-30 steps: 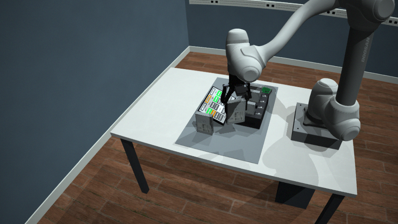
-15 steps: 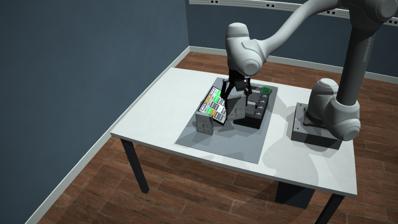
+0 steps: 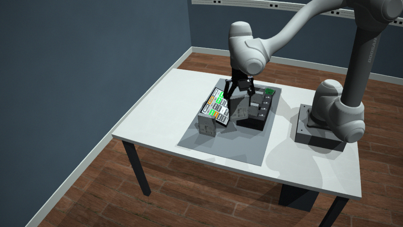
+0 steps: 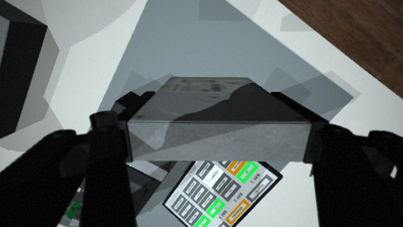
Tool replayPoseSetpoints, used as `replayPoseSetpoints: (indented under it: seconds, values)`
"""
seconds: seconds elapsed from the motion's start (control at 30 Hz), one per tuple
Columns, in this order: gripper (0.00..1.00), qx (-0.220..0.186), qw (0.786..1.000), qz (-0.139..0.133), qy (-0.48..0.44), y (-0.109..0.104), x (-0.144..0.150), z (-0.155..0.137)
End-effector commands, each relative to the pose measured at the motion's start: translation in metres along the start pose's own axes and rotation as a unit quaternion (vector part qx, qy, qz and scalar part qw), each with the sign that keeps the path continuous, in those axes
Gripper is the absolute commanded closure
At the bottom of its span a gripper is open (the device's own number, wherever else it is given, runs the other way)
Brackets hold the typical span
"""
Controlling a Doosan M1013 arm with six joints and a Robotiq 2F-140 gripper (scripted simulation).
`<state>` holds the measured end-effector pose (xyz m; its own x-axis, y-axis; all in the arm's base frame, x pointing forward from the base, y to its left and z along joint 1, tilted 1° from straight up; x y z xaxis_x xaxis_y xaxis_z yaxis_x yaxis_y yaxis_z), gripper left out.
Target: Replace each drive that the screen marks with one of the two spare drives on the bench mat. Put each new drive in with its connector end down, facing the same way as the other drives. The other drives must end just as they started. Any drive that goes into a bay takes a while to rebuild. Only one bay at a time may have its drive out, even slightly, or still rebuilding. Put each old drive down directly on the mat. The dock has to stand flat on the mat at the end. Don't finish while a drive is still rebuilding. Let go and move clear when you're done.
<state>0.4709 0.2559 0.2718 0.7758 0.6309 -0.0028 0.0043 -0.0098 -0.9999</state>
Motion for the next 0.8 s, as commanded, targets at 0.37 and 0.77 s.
replayPoseSetpoints:
  seconds: [0.37,0.77]
  values:
    - [0.90,0.000,1.000,-0.001,0.004,-0.001,-0.002,-0.003]
    - [0.90,0.000,0.999,-0.001,0.033,-0.001,-0.016,-0.026]
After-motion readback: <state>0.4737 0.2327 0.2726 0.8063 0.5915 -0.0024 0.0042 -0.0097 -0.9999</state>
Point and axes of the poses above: the point where the finger pads meet when closed, its own y axis out along the fingers, its own x axis across the jaws, z = x × y, the point moved 6 cm from there along -y, back along the fingers, and after that the axes turned 8 degrees about -y, right-handed, at the moved point
